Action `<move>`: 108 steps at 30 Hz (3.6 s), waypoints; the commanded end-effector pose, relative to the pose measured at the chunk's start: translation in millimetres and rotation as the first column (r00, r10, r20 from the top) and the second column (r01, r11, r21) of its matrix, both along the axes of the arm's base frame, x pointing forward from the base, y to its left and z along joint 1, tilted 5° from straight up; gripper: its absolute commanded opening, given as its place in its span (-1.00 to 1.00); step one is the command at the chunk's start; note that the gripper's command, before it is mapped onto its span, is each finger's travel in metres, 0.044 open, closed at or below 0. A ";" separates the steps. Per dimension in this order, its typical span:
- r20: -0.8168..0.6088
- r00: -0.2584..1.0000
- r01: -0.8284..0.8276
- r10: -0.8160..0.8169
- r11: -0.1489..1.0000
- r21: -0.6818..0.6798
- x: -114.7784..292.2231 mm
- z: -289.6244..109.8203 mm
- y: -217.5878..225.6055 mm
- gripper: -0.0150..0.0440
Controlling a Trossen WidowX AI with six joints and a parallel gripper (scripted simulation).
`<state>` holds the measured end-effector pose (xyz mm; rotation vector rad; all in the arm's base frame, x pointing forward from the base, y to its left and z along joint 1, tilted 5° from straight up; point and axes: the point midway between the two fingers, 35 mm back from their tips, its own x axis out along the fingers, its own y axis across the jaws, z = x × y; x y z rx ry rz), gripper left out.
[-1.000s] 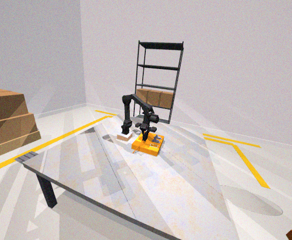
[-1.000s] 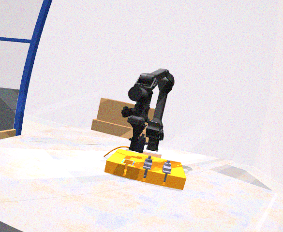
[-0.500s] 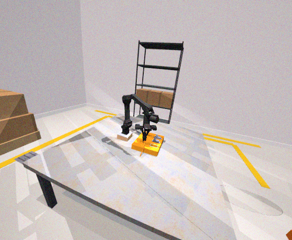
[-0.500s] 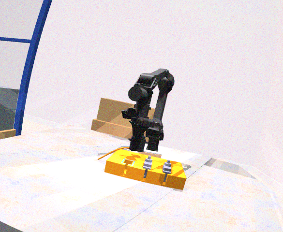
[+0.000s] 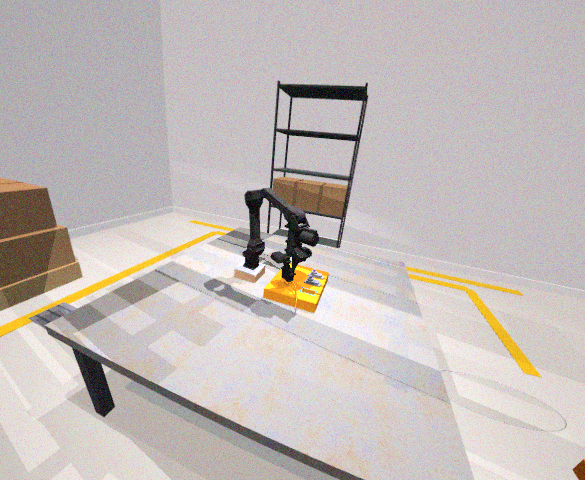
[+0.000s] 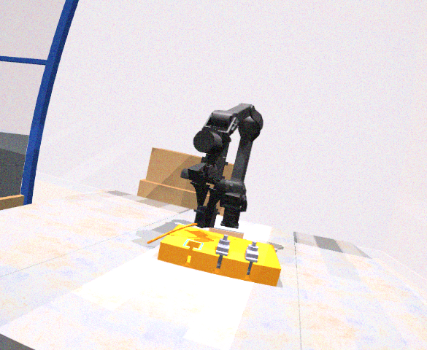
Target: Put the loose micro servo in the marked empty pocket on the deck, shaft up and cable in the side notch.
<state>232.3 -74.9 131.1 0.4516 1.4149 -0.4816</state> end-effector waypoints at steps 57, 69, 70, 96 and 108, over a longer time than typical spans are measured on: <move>-0.030 0.823 -0.568 0.567 0.822 -0.047 110.1 9.2 1.2 -0.49; -0.030 0.823 -0.568 0.567 0.822 -0.047 111.7 -7.1 0.3 -0.49; -0.030 0.823 -0.568 0.567 0.822 -0.047 111.7 -7.1 0.3 -0.49; -0.030 0.823 -0.568 0.567 0.822 -0.047 113.2 -21.1 -0.3 -0.49; -0.030 0.823 -0.568 0.567 0.822 -0.047 114.3 -32.1 -0.8 -0.49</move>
